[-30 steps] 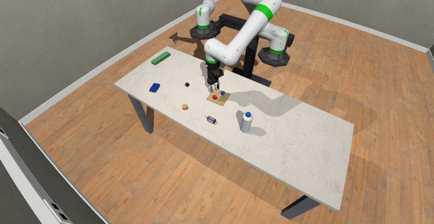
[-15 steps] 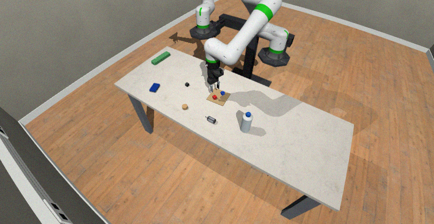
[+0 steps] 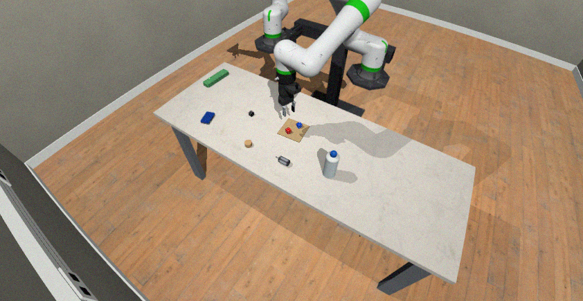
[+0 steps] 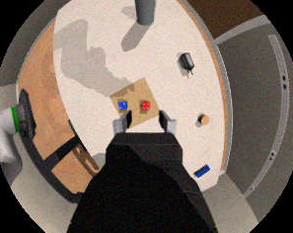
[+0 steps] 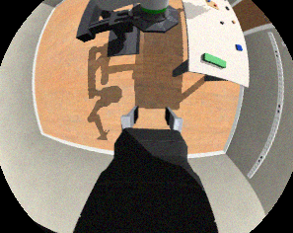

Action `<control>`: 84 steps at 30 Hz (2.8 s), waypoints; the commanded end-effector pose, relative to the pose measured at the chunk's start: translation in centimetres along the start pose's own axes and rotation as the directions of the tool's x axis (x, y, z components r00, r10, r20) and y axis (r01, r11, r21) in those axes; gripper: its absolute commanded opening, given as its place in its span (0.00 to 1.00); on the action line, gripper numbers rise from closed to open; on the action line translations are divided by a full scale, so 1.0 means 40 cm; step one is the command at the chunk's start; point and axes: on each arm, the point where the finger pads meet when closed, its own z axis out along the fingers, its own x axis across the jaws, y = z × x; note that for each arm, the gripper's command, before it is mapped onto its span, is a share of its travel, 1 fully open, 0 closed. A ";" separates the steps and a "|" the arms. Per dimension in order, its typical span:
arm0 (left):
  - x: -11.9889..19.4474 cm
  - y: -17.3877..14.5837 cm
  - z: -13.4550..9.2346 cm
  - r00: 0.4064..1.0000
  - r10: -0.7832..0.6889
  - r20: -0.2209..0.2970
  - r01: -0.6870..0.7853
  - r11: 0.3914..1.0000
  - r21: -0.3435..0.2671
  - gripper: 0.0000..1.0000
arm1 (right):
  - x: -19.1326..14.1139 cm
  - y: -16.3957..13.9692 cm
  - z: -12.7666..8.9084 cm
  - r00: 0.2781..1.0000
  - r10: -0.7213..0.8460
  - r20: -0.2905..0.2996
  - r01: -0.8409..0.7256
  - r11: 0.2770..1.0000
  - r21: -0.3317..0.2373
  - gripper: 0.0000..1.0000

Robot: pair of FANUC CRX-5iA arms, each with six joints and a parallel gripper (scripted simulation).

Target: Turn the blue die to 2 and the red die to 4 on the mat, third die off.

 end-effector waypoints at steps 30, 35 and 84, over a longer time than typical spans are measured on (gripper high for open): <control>0.001 0.000 -0.072 1.000 0.000 -0.002 0.000 1.000 0.000 1.00 | 0.000 0.001 -0.002 1.000 0.000 0.000 0.000 1.000 -0.002 1.00; 0.001 0.000 -0.072 1.000 0.000 -0.002 0.000 1.000 0.000 1.00 | 0.000 0.001 -0.002 1.000 0.000 0.000 0.000 1.000 -0.002 1.00; 0.001 0.000 -0.072 1.000 0.000 -0.002 0.000 1.000 0.000 1.00 | 0.000 0.001 -0.002 1.000 0.000 0.000 0.000 1.000 -0.002 1.00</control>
